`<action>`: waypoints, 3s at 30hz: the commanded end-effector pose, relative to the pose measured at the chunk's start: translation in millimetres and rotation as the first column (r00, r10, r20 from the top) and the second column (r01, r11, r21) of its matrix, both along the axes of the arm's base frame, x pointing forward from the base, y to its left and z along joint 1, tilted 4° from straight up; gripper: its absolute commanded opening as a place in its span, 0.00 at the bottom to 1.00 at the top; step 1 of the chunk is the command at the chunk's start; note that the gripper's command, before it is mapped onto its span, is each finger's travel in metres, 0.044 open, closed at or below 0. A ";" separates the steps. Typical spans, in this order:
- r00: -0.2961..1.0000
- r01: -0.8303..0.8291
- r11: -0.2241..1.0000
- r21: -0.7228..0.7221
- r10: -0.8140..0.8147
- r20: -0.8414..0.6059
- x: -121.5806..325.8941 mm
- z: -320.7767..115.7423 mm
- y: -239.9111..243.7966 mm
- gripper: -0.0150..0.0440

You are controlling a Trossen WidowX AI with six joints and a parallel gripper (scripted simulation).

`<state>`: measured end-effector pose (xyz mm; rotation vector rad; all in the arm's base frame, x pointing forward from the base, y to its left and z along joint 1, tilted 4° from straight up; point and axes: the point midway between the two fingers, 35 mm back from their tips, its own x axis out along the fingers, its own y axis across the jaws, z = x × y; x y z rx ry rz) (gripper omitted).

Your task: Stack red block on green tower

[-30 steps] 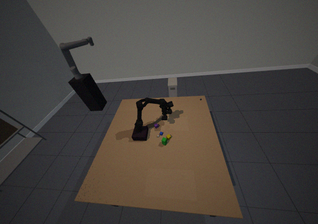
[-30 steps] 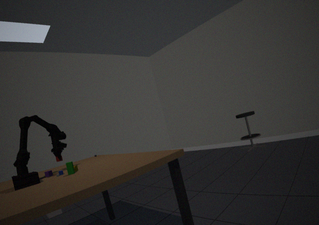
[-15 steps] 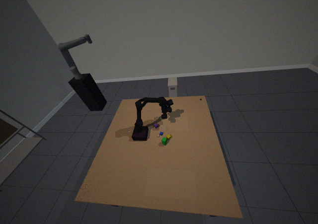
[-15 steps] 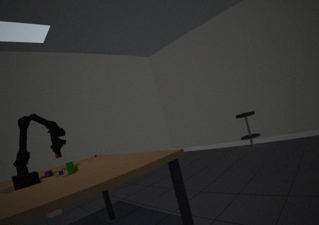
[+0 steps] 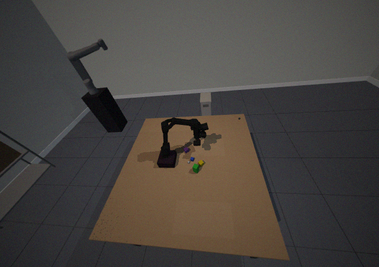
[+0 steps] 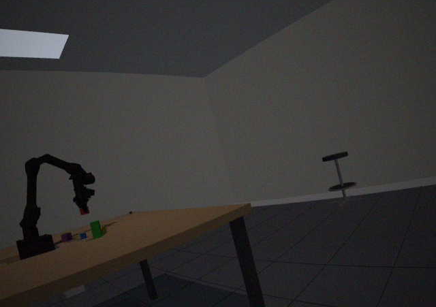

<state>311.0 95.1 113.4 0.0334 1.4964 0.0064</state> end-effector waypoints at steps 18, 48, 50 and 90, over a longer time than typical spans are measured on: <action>1.000 0.002 1.000 0.015 -0.002 0.004 3.6 -3.1 -109.6 0.25; 1.000 -0.007 1.000 0.000 0.007 0.001 -20.6 -15.3 -222.1 0.25; 1.000 -0.007 1.000 0.000 0.007 0.001 -20.1 -19.3 -222.0 0.25; 1.000 -0.007 1.000 0.000 0.007 0.001 -18.6 -42.7 -221.3 0.25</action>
